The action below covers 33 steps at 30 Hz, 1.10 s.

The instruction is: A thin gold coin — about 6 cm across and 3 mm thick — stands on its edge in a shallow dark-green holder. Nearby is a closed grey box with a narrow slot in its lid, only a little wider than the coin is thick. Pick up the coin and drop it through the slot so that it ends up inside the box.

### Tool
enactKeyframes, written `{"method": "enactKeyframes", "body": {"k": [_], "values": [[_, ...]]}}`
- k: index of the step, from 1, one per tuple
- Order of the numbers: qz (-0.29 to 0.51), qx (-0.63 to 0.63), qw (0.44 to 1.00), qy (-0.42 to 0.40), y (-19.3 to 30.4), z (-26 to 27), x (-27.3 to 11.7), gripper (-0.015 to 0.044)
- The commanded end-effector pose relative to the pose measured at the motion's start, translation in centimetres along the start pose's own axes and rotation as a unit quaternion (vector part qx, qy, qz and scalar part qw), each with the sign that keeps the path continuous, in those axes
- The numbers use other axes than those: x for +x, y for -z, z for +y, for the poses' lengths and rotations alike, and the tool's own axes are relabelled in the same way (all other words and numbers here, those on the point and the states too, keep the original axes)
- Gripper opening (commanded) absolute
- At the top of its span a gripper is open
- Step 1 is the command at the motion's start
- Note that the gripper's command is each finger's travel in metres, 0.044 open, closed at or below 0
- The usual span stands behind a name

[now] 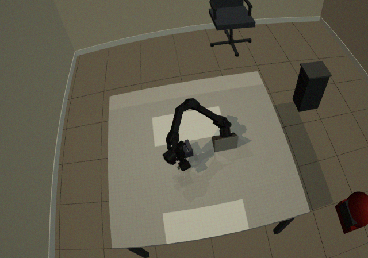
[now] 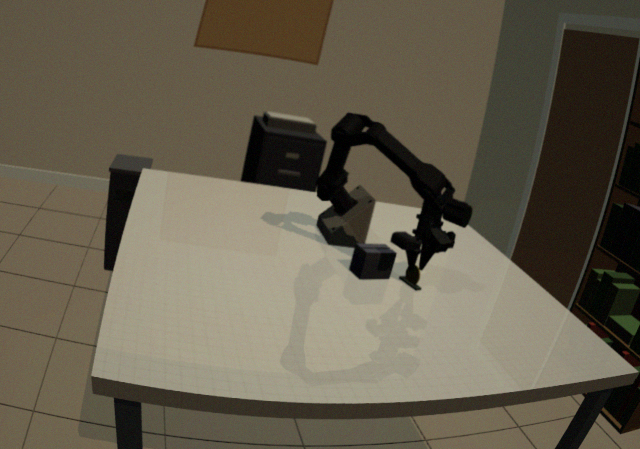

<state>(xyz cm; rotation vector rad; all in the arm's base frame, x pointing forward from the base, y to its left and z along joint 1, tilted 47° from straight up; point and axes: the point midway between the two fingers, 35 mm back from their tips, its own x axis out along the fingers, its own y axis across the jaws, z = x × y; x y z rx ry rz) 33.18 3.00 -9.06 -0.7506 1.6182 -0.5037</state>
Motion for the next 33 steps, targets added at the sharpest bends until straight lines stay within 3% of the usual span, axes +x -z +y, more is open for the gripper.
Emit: {"method": "enactKeyframes", "body": {"k": [1,18,24,33], "values": [[0.004,-0.003,1.000,0.003,0.2,-0.1,0.9,0.0161],[0.004,-0.003,1.000,0.004,0.5,-0.1,3.3,0.0161],[0.004,-0.003,1.000,0.004,0.5,-0.1,3.3,0.0003],[0.004,-0.003,1.000,0.004,0.5,-0.1,3.3,0.0000]]}}
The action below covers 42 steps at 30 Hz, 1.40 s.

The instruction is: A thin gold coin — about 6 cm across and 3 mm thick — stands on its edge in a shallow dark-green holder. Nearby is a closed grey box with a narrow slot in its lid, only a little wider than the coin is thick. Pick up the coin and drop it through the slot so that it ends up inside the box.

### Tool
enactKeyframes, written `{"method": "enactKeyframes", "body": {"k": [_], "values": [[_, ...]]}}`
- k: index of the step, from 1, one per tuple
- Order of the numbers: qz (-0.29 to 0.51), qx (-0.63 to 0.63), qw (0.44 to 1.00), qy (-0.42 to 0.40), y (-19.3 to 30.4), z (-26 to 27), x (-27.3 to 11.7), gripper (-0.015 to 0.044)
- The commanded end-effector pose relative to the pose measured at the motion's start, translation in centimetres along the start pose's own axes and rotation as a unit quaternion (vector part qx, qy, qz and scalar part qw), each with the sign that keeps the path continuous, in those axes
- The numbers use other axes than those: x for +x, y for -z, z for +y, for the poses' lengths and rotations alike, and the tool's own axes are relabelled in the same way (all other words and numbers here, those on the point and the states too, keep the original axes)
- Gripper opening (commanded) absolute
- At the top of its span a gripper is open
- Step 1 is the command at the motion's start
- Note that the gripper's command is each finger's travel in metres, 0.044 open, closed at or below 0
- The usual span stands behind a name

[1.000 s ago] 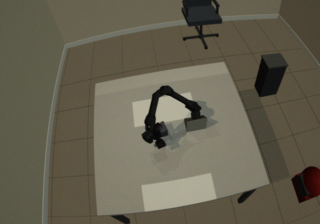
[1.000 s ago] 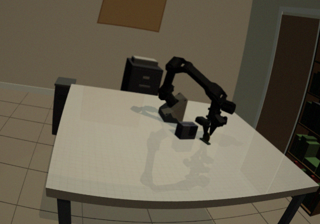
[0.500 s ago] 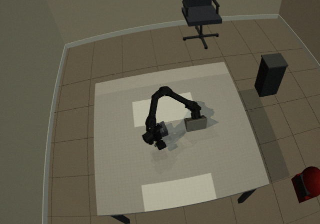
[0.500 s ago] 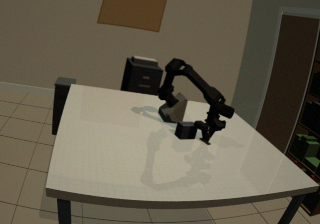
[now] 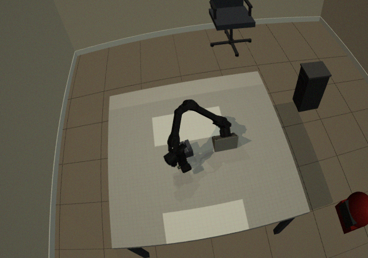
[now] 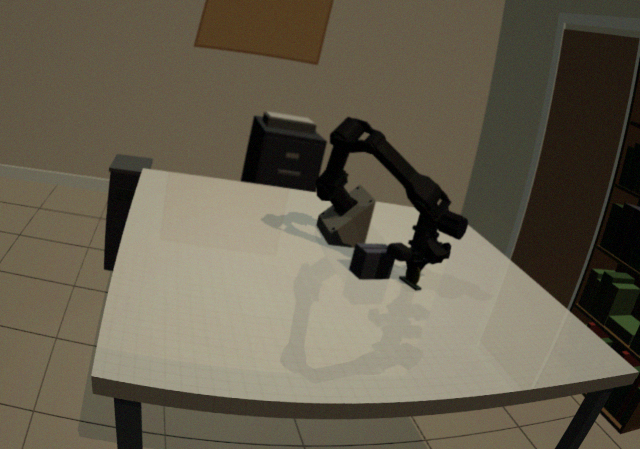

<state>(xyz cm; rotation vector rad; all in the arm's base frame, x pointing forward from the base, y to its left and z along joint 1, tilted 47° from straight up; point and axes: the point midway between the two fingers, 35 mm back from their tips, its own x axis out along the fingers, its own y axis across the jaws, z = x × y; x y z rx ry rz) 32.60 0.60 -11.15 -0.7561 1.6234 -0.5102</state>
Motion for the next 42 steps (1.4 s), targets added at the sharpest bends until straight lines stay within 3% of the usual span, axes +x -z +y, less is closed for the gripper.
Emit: {"method": "enactKeyframes", "body": {"k": [1,42], "values": [[0.001,-0.002,1.000,0.001,0.1,0.0,0.1,0.0000],[0.000,-0.006,1.000,-0.002,0.0,0.1,-9.5,0.0000]]}}
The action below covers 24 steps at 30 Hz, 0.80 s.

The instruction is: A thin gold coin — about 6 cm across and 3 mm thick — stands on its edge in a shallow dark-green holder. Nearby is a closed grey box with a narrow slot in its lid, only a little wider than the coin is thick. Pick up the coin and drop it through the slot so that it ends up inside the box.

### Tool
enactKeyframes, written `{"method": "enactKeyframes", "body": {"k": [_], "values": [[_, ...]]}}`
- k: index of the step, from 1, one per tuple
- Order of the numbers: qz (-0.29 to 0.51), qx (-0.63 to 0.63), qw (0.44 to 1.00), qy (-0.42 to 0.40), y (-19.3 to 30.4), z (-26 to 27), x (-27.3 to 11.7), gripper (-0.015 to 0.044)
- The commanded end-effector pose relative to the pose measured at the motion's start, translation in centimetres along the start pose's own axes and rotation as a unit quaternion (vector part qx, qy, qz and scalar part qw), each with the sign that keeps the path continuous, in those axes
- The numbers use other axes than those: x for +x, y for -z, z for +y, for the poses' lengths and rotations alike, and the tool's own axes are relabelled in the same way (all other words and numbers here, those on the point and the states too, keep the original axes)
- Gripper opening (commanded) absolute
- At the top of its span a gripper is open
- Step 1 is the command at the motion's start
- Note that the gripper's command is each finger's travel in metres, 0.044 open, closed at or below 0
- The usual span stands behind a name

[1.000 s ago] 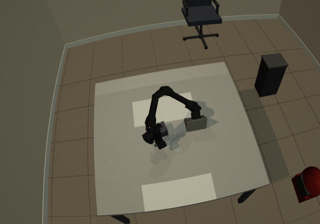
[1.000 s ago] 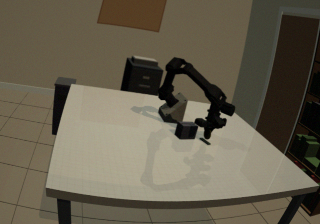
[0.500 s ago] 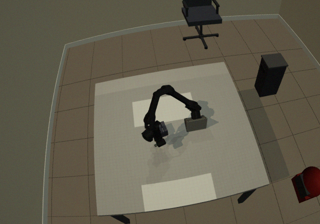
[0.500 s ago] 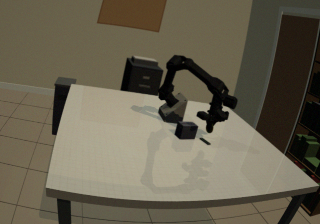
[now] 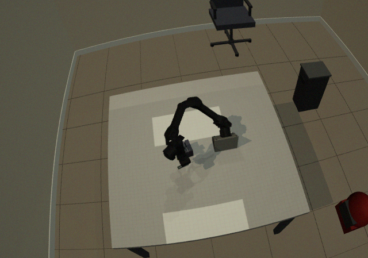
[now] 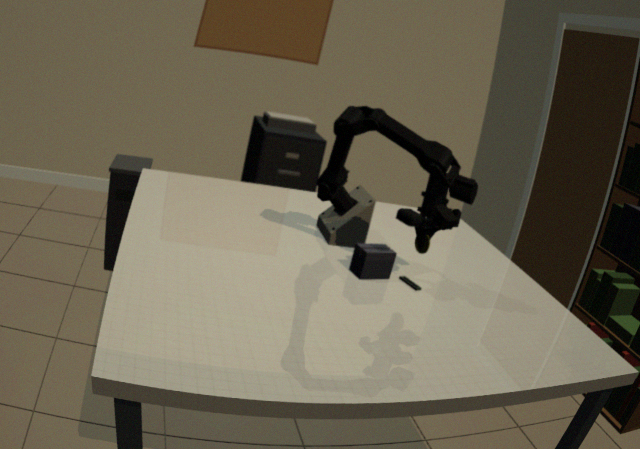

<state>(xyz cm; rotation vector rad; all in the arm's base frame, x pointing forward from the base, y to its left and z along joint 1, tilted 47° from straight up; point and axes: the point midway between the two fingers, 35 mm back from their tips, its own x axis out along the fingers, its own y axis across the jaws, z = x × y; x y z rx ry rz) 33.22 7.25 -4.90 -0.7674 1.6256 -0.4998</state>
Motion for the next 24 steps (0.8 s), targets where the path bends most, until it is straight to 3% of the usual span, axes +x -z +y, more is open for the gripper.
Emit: {"method": "enactKeyframes", "body": {"k": [1,12,24], "values": [[0.001,-0.008,1.000,-0.002,0.01,-0.03,-0.34,0.0000],[0.001,-0.193,0.981,-0.003,0.30,-0.02,-0.37,0.0000],[0.001,-0.389,0.921,-0.003,0.63,-0.01,-0.41,0.0000]]}}
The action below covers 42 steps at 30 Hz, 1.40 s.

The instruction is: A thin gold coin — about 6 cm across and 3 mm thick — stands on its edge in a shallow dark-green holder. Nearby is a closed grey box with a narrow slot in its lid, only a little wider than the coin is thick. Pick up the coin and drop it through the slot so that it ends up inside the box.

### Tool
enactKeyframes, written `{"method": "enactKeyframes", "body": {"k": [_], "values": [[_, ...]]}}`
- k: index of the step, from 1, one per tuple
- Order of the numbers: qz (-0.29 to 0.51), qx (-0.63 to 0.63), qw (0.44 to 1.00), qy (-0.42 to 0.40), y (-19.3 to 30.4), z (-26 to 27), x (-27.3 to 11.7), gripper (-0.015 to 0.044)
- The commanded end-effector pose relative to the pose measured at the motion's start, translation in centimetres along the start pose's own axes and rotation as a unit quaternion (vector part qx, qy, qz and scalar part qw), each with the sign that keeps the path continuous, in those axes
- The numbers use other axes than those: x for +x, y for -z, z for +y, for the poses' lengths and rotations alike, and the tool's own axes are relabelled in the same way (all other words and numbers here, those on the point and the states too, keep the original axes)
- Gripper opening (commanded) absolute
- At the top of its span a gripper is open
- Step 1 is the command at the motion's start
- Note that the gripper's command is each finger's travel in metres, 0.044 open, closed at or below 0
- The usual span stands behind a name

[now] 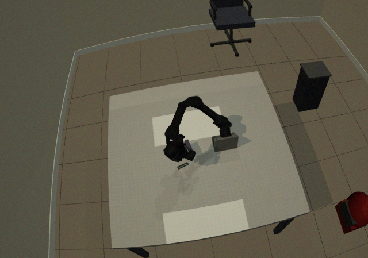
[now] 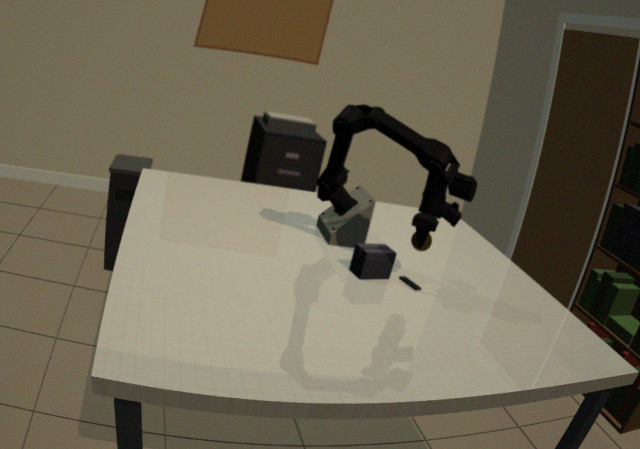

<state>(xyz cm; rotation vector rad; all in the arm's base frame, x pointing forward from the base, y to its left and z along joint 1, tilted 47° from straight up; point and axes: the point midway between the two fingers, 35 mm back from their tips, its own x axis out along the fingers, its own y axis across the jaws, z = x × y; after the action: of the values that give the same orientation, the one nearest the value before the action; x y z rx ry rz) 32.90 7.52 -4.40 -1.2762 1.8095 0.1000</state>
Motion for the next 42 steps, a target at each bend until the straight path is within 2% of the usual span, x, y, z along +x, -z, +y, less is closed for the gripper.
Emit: {"method": "enactKeyframes", "body": {"k": [1,20,27,42], "values": [[0.001,-0.065,0.998,-0.003,0.2,0.2,0.1,0.0000],[0.000,-0.371,0.929,-0.003,0.5,0.6,0.1,0.0000],[0.000,-0.374,0.928,-0.003,0.7,0.5,0.0,0.0000],[0.001,-0.375,0.927,-0.003,4.3,-0.8,-0.2,0.0000]]}}
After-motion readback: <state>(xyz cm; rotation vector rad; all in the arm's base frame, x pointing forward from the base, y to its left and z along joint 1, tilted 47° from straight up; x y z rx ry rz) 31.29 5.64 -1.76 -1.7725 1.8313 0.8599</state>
